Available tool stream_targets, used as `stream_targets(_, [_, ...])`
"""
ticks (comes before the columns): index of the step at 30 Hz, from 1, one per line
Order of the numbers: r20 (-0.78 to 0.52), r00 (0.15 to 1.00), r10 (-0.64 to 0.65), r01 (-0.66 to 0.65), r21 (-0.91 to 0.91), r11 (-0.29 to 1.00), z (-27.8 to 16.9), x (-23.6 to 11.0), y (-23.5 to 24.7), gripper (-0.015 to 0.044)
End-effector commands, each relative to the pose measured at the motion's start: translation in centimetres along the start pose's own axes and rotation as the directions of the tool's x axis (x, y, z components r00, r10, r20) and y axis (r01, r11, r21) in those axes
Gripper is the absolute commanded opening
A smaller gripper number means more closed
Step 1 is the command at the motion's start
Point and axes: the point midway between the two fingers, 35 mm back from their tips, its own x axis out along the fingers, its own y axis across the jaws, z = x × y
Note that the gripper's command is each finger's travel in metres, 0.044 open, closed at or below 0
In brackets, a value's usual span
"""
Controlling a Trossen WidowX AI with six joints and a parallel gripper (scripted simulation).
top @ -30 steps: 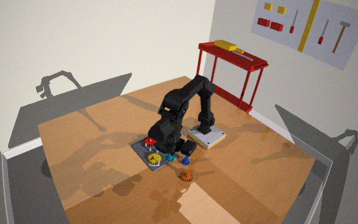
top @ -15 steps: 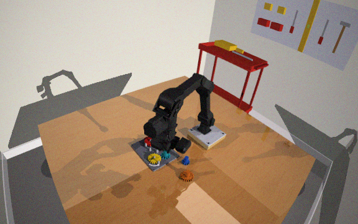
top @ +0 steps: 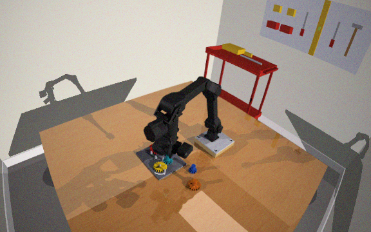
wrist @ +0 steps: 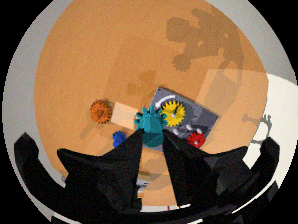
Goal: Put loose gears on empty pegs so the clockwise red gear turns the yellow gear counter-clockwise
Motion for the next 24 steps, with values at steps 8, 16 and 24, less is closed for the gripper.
stream_targets(8, [0.002,1.000,-0.003,0.003,-0.004,1.000,-1.3,0.8,-1.9,0.0000])
stream_targets(16, [0.001,1.000,-0.004,0.004,-0.004,1.000,-2.2,1.4,-3.2,0.0000])
stream_targets(24, [0.000,1.000,-0.005,0.005,-0.003,1.000,-3.3,2.1,-4.4,0.0000])
